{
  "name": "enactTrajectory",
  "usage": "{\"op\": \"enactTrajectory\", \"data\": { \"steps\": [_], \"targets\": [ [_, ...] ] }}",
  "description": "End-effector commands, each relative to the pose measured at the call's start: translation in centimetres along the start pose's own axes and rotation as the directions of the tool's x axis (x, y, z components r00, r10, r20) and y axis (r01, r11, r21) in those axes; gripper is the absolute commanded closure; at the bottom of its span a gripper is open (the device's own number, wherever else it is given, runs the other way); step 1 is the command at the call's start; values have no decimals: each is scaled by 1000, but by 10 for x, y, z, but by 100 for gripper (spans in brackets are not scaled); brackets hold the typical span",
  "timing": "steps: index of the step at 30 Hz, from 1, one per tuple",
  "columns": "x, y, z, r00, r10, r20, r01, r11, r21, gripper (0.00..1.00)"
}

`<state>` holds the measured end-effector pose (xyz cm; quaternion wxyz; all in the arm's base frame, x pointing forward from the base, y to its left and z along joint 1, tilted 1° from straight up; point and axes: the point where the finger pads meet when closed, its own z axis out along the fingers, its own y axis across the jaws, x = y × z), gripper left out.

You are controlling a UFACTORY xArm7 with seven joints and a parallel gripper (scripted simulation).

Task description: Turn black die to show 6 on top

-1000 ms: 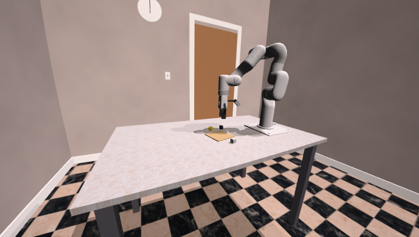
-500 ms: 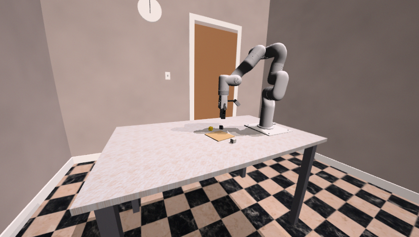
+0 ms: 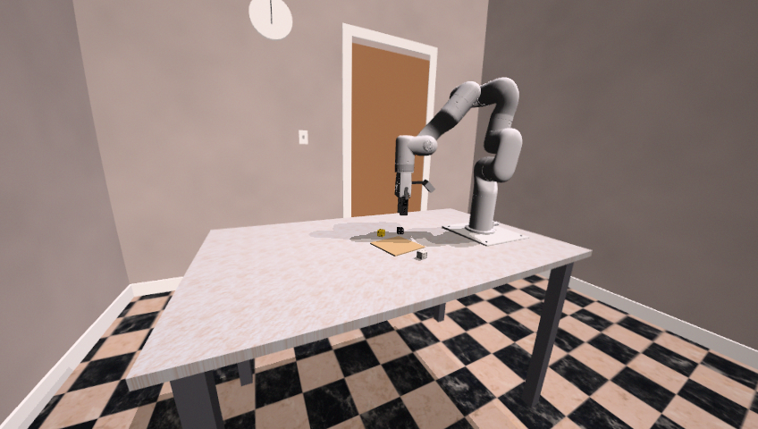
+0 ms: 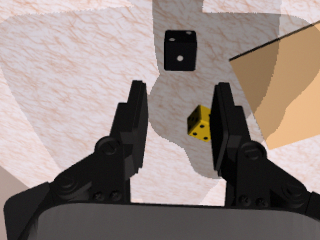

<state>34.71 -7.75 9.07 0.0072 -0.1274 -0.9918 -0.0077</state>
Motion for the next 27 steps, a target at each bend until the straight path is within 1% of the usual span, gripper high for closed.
{"op": "enactTrajectory", "data": {
  "steps": [1,13,27],
  "targets": [
    [-1,0,-1,1000,0,4,0,1000,0,58],
    [-1,0,1,1000,0,4,0,1000,0,58],
    [-1,0,12,1000,0,4,0,1000,0,58]
  ]
}}
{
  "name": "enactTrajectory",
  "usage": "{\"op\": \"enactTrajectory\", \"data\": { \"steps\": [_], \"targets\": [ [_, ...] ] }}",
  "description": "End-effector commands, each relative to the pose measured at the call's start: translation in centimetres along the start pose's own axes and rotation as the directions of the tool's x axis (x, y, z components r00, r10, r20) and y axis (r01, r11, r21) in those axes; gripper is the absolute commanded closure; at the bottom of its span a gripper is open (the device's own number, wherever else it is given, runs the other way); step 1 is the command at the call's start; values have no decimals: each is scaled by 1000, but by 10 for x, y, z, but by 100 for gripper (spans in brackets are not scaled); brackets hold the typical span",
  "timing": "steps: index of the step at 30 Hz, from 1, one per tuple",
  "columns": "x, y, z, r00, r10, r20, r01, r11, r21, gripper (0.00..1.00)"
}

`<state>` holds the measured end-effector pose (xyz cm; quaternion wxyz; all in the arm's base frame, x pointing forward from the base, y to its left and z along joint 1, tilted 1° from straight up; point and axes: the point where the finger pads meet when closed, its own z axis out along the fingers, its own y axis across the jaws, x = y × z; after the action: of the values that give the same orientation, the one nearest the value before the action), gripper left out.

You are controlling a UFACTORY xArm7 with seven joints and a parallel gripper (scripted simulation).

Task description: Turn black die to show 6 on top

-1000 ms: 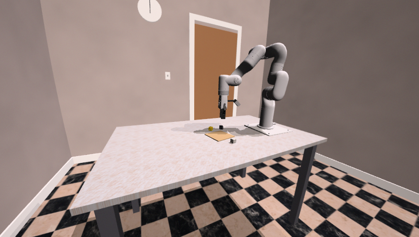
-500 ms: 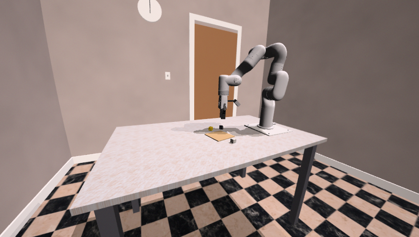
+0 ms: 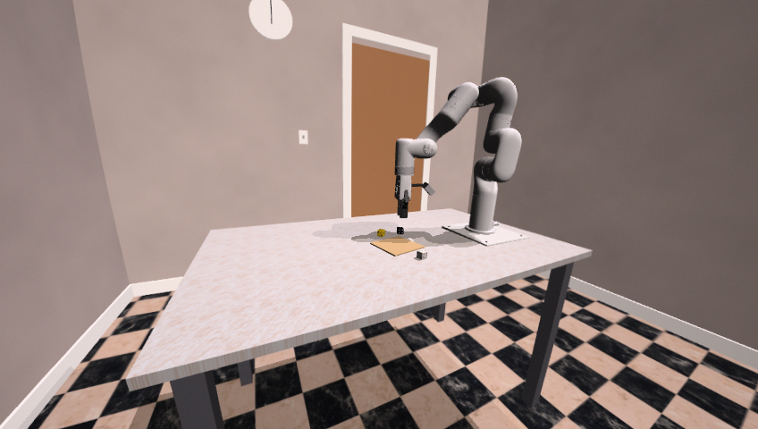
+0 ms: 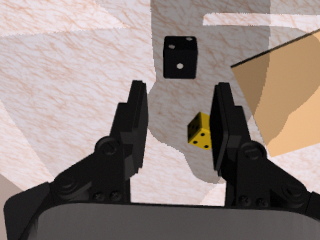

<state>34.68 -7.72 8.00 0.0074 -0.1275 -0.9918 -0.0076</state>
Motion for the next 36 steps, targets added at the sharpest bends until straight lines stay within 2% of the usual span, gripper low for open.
{"op": "enactTrajectory", "data": {
  "steps": [1,15,36],
  "targets": [
    [-2,0,3,1000,0,4,0,1000,0,58],
    [-2,0,25,1000,0,4,0,1000,0,58],
    [-2,0,40,1000,0,4,0,1000,0,58]
  ]
}}
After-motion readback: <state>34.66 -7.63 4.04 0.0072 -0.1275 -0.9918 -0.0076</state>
